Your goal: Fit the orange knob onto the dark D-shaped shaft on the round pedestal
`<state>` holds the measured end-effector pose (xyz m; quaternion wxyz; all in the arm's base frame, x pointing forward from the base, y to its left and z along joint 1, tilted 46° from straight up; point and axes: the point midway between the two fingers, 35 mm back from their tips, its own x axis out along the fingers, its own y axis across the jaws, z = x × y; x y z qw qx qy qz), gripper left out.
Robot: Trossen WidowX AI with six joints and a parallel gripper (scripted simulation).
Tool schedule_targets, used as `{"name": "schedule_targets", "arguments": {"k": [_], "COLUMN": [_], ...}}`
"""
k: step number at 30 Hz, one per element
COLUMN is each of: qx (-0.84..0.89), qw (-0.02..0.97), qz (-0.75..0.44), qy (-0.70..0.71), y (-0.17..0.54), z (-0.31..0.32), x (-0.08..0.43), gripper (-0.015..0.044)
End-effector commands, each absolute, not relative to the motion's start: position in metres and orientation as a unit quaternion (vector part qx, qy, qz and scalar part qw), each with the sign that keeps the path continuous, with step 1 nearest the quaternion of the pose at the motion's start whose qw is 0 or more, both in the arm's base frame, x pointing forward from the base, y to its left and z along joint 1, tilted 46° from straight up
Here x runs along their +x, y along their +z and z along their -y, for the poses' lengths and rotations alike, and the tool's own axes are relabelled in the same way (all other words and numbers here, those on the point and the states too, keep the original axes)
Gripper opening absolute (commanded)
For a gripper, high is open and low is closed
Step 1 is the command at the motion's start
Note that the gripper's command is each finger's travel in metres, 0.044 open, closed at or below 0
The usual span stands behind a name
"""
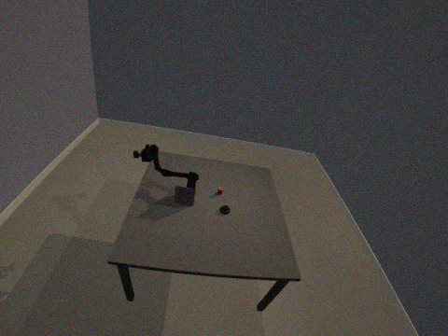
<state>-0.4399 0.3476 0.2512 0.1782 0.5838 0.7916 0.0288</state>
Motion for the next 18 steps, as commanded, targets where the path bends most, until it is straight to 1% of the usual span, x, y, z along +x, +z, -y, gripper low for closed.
{"name": "schedule_targets", "arguments": {"k": [1,2,3,10,18], "qx": [0.584,0.584,0.585,0.59,0.581], "qw": [0.178,0.174,0.161,-0.007,-0.155], "qz": [-0.792,-0.792,-0.794,-0.807,-0.798], "qy": [0.029,0.028,0.026,-0.001,-0.037], "y": [0.251,0.254,0.262,0.371,0.467], "z": [-0.348,-0.347,-0.347,-0.331,-0.303], "x": [-0.44,-0.44,-0.439,-0.412,-0.358], "gripper": [0.0426,0.044,0.044,0.044,0.044]}}
